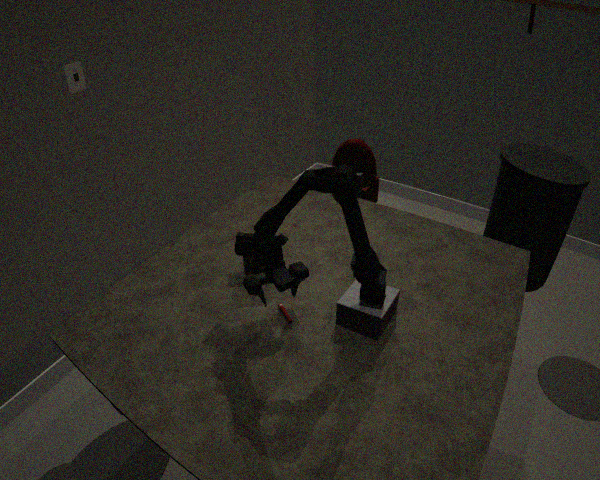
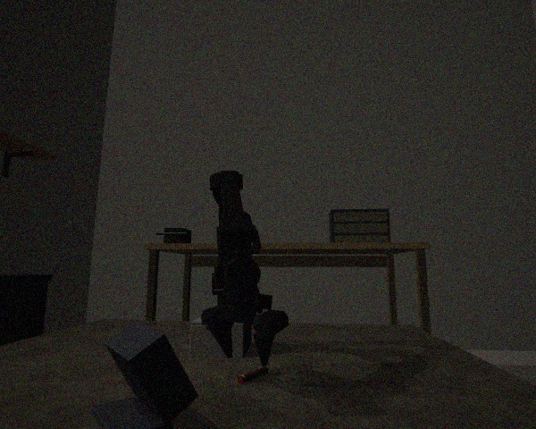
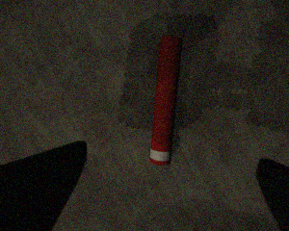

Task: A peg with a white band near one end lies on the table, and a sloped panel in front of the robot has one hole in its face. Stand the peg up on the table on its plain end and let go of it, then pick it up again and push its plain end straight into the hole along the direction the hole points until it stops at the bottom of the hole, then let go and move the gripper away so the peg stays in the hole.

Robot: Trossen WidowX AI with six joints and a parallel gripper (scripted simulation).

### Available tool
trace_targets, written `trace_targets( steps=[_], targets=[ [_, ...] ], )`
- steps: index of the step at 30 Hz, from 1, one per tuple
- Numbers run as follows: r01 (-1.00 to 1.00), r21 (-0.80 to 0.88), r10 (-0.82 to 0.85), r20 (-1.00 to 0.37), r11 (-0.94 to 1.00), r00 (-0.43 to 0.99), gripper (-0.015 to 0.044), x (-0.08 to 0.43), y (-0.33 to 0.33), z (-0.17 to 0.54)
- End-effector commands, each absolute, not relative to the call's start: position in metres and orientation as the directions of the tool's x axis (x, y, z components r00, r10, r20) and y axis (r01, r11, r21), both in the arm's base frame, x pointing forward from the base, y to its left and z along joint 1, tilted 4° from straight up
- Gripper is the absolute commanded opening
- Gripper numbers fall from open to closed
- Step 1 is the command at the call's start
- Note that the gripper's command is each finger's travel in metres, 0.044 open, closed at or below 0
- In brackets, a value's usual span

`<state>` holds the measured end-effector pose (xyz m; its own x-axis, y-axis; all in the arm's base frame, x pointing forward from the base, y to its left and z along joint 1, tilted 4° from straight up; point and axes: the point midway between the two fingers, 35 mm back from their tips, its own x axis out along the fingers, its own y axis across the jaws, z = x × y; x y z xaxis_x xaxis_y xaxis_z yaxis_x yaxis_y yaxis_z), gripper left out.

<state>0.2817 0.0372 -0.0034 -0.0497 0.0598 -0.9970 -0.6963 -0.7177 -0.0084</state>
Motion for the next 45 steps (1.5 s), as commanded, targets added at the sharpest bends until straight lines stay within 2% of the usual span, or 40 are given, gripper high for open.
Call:
trace_targets(
  steps=[1,18,31,38,45],
  targets=[
    [-0.694,-0.001,0.062,-0.996,-0.720,-0.063,0.0440,0.279,0.037,-0.012],
    [-0.692,-0.001,0.061,-0.996,-0.722,-0.063,0.0440,0.279,0.035,-0.038],
    [-0.692,-0.001,0.061,-0.996,-0.722,-0.063,0.0110,0.279,0.035,-0.038],
    [-0.692,-0.001,0.061,-0.996,-0.722,-0.063,0.0110,0.279,0.035,-0.038],
    [-0.692,-0.001,0.061,-0.996,-0.722,-0.063,0.0063,0.279,0.035,-0.038]
  ],
)
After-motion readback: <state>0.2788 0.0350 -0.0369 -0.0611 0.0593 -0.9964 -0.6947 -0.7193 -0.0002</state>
